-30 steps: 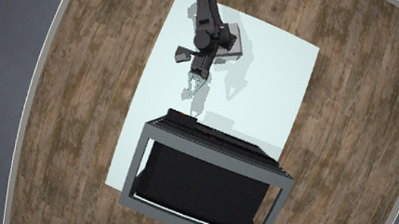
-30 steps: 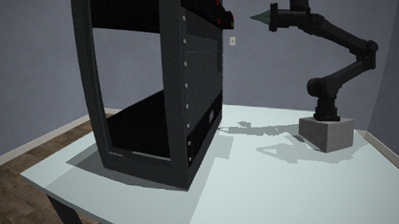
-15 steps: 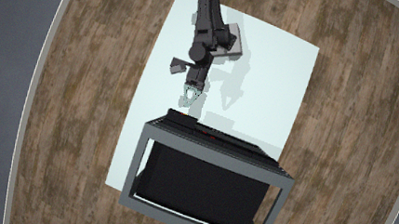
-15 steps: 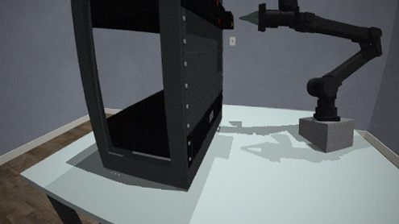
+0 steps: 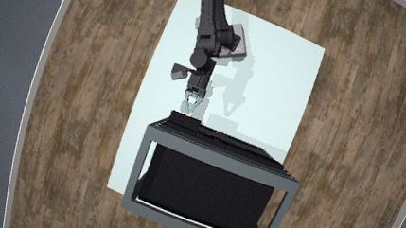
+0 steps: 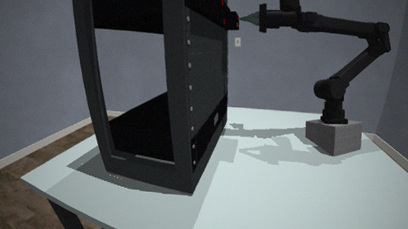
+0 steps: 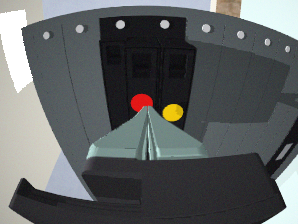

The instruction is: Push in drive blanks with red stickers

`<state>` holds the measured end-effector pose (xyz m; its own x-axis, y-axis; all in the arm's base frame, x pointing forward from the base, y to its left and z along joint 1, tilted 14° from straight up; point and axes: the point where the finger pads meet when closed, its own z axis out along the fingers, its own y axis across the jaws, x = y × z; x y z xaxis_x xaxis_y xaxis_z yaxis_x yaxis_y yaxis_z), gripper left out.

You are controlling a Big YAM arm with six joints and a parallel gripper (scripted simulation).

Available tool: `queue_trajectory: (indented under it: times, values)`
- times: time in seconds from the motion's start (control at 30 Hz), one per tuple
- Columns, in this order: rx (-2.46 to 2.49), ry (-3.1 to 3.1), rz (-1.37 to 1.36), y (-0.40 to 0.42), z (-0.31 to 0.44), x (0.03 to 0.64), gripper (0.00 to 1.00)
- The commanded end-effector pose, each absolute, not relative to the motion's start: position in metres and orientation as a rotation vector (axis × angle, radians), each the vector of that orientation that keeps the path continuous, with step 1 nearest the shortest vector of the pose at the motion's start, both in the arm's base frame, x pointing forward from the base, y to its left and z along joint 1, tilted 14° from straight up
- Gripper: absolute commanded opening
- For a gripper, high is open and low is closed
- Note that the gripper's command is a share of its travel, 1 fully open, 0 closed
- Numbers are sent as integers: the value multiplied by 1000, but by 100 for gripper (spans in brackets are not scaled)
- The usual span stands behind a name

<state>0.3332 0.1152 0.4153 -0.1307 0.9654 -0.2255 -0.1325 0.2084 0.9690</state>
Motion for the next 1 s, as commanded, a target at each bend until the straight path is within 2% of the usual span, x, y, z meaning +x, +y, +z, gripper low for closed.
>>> queue_trajectory:
  times: [0.0,0.97]
  values:
    - [876,1253,1262,118,453,333,0]
    - [891,1276,1232,116,452,336,0]
